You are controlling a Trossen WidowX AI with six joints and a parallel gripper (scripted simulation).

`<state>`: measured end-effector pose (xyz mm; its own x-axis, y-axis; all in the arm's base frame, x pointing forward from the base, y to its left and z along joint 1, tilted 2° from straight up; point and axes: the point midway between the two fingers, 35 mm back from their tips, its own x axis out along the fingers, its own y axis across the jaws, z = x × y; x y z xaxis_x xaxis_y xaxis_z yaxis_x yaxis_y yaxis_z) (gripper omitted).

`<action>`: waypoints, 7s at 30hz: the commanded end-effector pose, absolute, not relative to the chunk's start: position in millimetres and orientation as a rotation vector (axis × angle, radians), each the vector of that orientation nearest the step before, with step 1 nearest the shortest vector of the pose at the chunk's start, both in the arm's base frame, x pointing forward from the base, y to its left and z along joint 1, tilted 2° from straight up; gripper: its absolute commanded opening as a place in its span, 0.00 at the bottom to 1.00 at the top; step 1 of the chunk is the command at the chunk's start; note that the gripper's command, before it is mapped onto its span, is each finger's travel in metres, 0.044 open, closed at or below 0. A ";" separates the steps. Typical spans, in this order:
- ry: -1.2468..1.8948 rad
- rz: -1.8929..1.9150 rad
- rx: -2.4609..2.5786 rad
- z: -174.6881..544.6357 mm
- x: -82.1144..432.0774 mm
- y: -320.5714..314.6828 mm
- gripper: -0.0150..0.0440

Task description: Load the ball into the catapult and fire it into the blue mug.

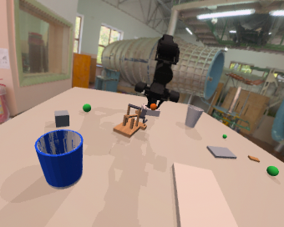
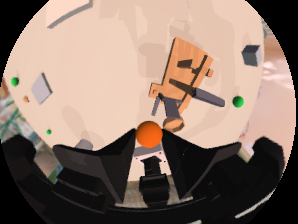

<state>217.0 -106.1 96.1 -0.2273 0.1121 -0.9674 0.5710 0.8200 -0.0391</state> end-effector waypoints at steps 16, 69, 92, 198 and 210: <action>1.825 -0.523 0.714 88.2 150.4 -139.6 0.25; 1.482 -0.603 0.605 172.8 197.3 -181.0 1.00; 0.848 -0.697 0.409 261.5 357.2 -346.9 1.00; 2.089 0.212 -0.718 112.0 227.1 -101.5 0.25; 2.212 0.404 -0.943 111.6 197.1 -87.3 0.25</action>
